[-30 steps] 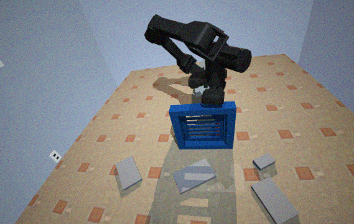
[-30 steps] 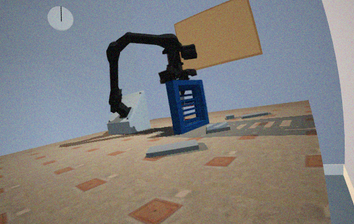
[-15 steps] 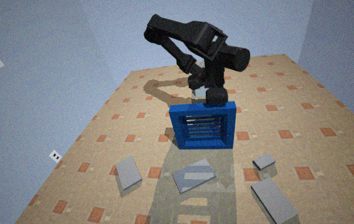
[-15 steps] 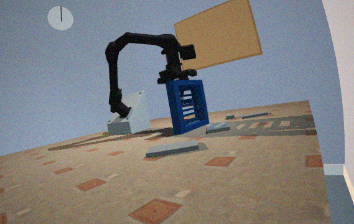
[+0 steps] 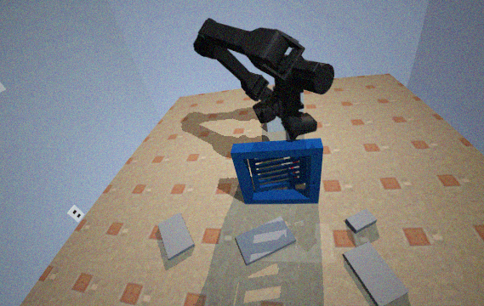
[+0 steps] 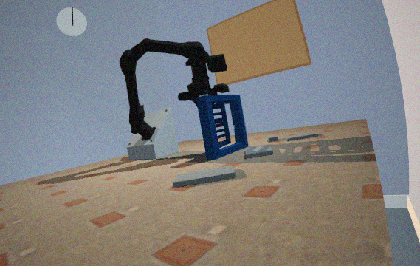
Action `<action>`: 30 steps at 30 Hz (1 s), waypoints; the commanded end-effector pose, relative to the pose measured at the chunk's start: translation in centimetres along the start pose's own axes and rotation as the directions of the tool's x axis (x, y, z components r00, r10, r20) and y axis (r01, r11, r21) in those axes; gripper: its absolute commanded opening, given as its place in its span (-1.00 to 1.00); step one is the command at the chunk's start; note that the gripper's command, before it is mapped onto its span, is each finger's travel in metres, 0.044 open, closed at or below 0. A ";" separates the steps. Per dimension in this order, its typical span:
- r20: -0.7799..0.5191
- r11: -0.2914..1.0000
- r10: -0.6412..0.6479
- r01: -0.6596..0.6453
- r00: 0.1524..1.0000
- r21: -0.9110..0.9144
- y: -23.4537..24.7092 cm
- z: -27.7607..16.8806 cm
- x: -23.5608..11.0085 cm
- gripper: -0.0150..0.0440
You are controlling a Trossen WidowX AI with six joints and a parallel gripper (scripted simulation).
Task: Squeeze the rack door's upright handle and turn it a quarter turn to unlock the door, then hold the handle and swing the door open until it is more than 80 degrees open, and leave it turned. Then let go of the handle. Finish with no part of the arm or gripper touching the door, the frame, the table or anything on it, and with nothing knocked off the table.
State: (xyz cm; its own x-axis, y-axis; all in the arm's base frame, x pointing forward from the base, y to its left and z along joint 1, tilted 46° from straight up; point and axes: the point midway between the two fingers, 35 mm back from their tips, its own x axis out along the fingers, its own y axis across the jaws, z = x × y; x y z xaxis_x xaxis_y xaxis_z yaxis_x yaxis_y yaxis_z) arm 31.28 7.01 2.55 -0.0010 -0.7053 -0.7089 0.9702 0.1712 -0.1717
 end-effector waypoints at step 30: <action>0.006 0.784 0.004 0.001 1.000 -0.621 -6.5 4.3 0.0 -0.41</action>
State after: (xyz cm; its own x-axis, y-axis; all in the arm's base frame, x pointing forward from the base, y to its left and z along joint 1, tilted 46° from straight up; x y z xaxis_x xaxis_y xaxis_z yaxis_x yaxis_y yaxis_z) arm 26.34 3.40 6.06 0.0011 -0.7065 -0.7077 0.6655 0.5287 -0.5268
